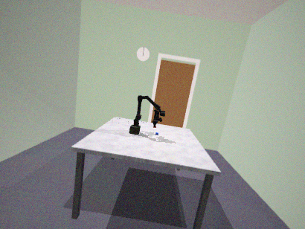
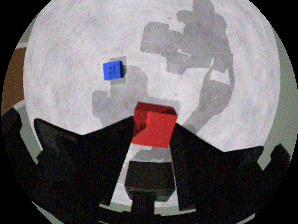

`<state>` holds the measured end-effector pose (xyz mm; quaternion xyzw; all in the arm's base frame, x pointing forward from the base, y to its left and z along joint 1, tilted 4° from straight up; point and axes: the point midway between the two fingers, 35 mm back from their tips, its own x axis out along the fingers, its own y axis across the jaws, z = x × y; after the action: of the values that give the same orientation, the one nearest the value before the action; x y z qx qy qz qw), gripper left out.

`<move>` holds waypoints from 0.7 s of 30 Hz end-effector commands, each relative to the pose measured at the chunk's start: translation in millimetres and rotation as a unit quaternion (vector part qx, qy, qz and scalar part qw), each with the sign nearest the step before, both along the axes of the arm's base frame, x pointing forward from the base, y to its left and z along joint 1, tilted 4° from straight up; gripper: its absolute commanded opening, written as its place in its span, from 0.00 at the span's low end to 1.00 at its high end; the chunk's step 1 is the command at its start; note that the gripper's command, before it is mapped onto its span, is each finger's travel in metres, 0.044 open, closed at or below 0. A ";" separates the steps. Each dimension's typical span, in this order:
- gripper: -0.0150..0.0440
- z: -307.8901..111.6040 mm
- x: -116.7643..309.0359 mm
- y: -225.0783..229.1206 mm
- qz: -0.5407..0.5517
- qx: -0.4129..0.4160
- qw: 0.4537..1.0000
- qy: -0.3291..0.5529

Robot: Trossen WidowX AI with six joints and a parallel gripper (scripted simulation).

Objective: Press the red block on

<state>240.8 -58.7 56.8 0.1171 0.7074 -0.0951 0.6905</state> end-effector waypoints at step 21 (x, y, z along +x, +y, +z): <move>0.25 -48.9 57.2 66.6 0.101 0.006 0.995 -0.006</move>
<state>293.4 3.2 11.3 0.0502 0.7132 -0.0235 0.6988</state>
